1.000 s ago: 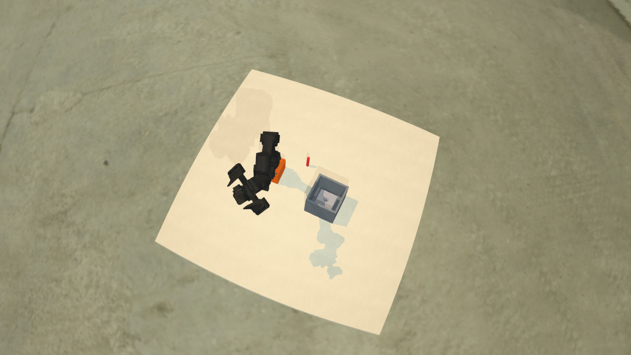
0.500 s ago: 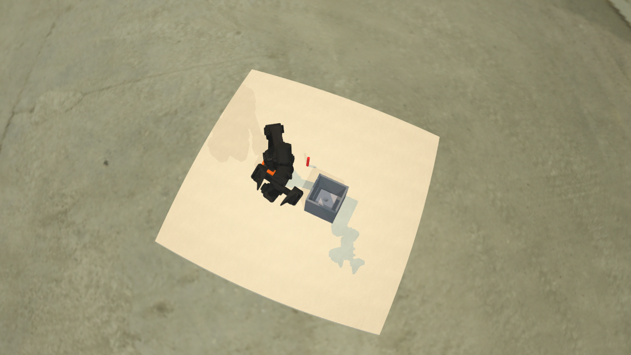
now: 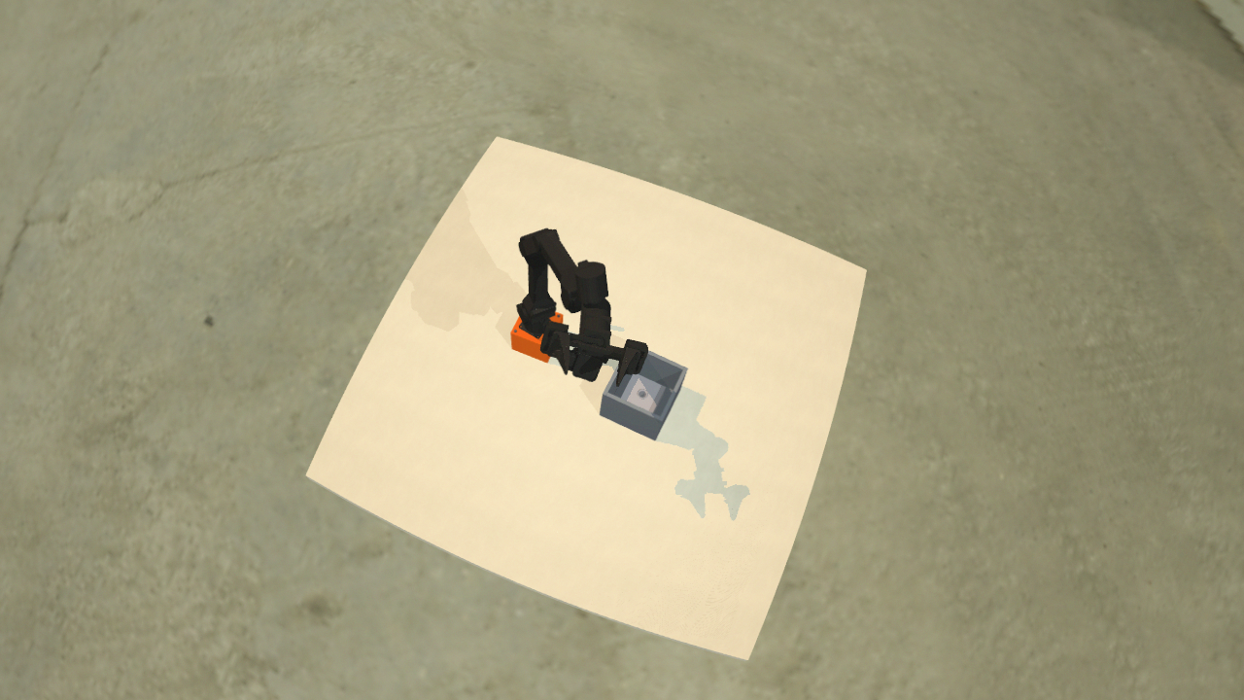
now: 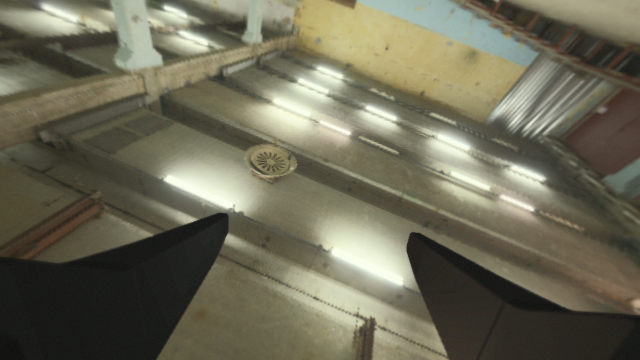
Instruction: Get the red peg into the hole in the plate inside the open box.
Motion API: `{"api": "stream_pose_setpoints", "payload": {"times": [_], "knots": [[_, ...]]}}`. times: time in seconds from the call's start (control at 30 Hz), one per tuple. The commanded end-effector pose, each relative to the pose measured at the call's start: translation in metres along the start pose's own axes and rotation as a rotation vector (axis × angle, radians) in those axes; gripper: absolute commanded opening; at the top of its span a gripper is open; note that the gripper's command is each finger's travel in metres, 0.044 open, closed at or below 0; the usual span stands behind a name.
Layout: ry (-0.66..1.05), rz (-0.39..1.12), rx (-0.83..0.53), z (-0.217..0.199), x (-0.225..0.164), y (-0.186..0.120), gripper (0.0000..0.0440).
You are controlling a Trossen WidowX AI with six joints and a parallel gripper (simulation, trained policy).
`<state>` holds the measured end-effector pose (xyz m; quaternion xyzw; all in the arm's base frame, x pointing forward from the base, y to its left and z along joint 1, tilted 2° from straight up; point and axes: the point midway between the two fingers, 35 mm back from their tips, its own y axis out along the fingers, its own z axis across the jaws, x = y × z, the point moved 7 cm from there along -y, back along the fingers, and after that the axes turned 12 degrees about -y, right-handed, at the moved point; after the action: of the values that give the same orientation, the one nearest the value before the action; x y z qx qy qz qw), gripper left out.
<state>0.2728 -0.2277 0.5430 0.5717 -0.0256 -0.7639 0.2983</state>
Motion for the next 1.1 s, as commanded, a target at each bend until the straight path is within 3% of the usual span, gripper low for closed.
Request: {"api": "stream_pose_setpoints", "payload": {"times": [0.0,0.57,1.07], "knots": [[0.042,-0.015,-0.059,-0.013,-0.004,-0.012,0.0440],[0.192,-0.080,-0.431,-0.075,-0.023,-0.093,0.0439],[0.147,-0.108,-0.799,-0.115,-0.027,-0.179,0.0433]]}}
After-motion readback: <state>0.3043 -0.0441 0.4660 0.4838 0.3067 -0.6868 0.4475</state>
